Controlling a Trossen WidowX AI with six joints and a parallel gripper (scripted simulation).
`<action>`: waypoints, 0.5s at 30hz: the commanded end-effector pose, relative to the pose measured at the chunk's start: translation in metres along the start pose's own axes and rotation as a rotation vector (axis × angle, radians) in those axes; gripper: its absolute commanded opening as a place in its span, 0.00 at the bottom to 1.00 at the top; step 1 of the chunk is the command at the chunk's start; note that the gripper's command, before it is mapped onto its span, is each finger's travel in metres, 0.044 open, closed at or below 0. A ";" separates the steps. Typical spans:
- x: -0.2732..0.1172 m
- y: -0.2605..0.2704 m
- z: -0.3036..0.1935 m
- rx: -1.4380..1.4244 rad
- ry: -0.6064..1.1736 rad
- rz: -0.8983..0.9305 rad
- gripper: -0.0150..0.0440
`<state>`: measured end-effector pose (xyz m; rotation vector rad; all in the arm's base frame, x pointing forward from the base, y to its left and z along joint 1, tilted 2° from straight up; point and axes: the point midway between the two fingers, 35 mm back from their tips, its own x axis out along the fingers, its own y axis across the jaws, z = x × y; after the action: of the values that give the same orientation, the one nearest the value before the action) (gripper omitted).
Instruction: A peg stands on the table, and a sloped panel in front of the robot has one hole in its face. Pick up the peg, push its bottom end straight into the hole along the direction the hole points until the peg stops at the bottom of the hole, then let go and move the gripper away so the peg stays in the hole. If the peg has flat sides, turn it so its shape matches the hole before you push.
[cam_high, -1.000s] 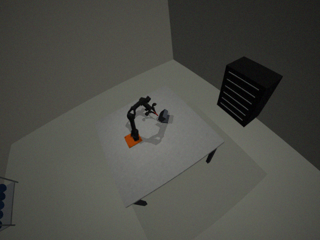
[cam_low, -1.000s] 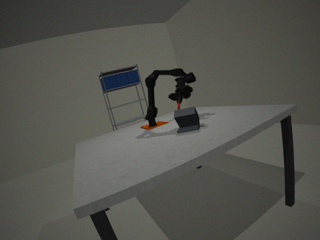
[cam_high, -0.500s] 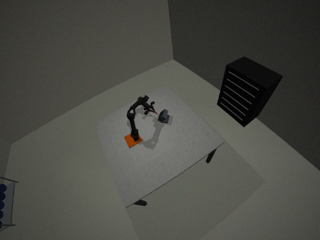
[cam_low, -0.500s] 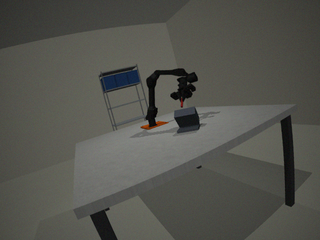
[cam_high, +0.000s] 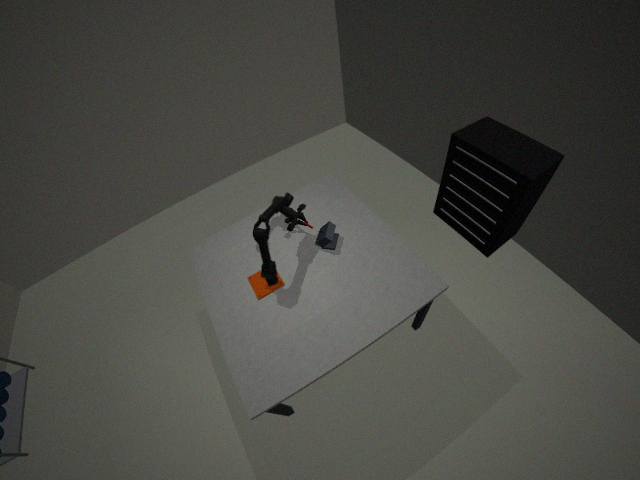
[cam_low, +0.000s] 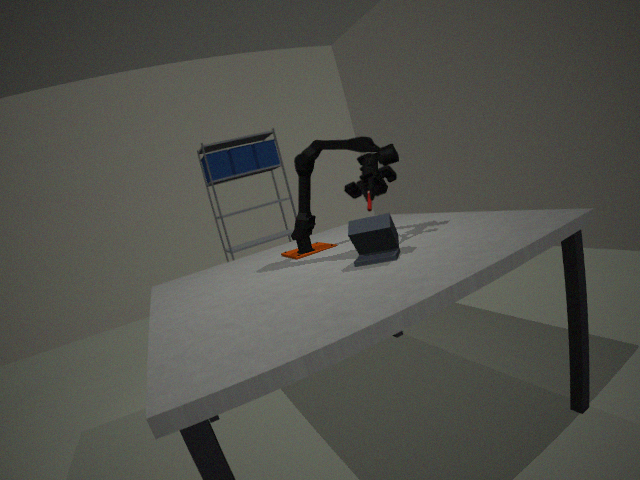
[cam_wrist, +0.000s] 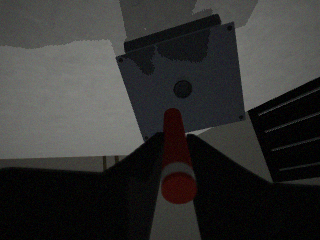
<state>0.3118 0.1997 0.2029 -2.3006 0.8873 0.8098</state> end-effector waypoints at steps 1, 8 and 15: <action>0.001 -0.002 0.000 -0.011 0.006 -0.007 0.25; 0.012 -0.005 0.002 -0.022 0.011 -0.017 0.25; 0.023 -0.007 0.004 -0.034 0.016 -0.026 0.25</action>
<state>0.3270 0.2001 0.1908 -2.3312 0.8518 0.8005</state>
